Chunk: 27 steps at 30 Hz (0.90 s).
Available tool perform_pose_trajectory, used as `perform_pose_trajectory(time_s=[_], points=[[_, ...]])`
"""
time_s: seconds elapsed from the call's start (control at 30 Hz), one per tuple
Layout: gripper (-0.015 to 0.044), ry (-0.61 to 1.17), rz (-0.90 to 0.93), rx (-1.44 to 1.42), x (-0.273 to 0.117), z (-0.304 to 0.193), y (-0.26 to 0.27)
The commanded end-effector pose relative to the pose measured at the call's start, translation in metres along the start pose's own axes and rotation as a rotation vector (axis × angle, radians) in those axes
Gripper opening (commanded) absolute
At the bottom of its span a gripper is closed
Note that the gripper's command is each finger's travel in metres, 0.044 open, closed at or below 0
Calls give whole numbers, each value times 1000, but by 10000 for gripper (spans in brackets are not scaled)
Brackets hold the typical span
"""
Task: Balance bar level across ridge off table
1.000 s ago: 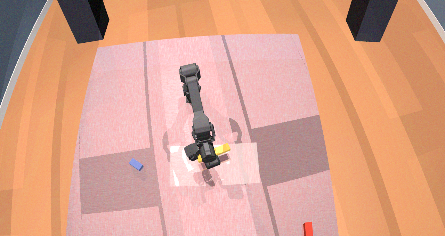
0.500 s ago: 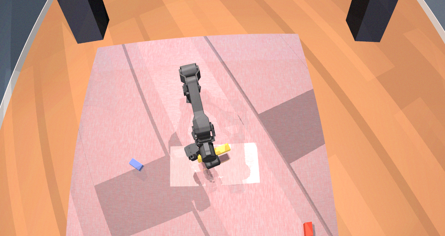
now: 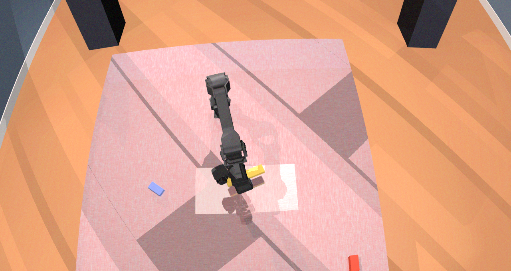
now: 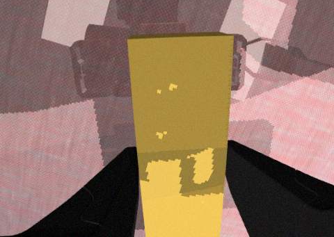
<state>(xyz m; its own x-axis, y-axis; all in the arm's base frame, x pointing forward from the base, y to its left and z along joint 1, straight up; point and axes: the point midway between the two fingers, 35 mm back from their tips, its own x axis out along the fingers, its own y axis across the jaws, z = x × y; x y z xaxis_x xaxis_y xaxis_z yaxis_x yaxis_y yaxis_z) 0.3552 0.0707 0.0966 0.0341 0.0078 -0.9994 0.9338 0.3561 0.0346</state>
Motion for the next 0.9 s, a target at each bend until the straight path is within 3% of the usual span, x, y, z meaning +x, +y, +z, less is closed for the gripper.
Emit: perform_pose_trajectory(time_s=[0.0,0.4,0.73,0.87], points=[[173,0,0,0,0,0,0],[185,0,0,0,0,0,0],[440,0,0,0,0,0,0],[440,0,0,0,-7,0,1]])
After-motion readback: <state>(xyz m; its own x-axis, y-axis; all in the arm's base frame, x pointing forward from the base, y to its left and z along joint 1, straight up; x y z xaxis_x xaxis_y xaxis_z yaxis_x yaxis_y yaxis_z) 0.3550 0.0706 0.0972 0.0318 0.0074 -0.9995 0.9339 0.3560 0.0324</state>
